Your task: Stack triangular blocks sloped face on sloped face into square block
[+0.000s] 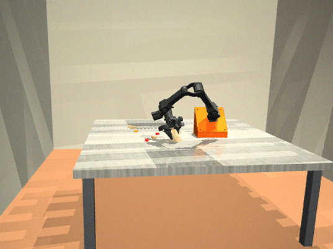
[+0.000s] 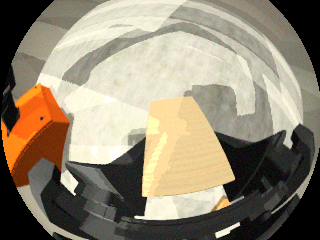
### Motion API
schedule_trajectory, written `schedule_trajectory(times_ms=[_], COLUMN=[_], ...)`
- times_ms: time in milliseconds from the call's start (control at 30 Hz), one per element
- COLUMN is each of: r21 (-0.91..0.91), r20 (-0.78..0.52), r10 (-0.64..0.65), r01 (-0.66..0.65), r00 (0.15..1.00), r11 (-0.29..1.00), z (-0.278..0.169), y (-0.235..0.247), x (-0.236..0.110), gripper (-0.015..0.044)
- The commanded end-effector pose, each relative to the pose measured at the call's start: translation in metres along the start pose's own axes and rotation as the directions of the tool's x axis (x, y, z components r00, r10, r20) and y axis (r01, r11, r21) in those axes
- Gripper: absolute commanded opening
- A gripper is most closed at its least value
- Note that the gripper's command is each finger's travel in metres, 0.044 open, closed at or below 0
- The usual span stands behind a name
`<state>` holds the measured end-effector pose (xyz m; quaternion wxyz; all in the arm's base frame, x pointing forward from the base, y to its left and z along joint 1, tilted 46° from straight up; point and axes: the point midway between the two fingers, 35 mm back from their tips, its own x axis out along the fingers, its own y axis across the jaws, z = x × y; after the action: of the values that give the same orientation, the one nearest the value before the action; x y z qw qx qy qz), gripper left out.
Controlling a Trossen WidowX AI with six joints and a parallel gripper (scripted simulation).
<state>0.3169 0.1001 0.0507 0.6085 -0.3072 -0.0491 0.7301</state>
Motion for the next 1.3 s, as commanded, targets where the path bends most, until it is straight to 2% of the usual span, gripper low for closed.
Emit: schedule_trajectory(times_ms=[0, 67, 200, 667, 833, 1267], r21=[-0.002, -0.002, 0.002, 0.006, 0.007, 0.007], r20=[-0.001, -0.001, -0.050, -0.406, -0.517, -0.787], r10=[0.000, 0.000, 0.003, 0.006, 0.007, 0.005], r01=[0.000, 0.000, -0.003, -0.004, -0.003, 0.002], r00=[1.000, 1.000, 0.999, 0.914, 0.856, 0.617], r11=[1.000, 1.000, 1.000, 1.000, 1.000, 1.000], z=[0.001, 0.001, 0.004, 0.029, 0.038, 0.064], y=[0.000, 0.000, 0.000, 0.000, 0.000, -0.001], x=[-0.003, -0.003, -0.003, -0.010, -0.011, -0.006], gripper=[0.0045, 0.0000, 0.0000, 0.0000, 0.0000, 0.0000])
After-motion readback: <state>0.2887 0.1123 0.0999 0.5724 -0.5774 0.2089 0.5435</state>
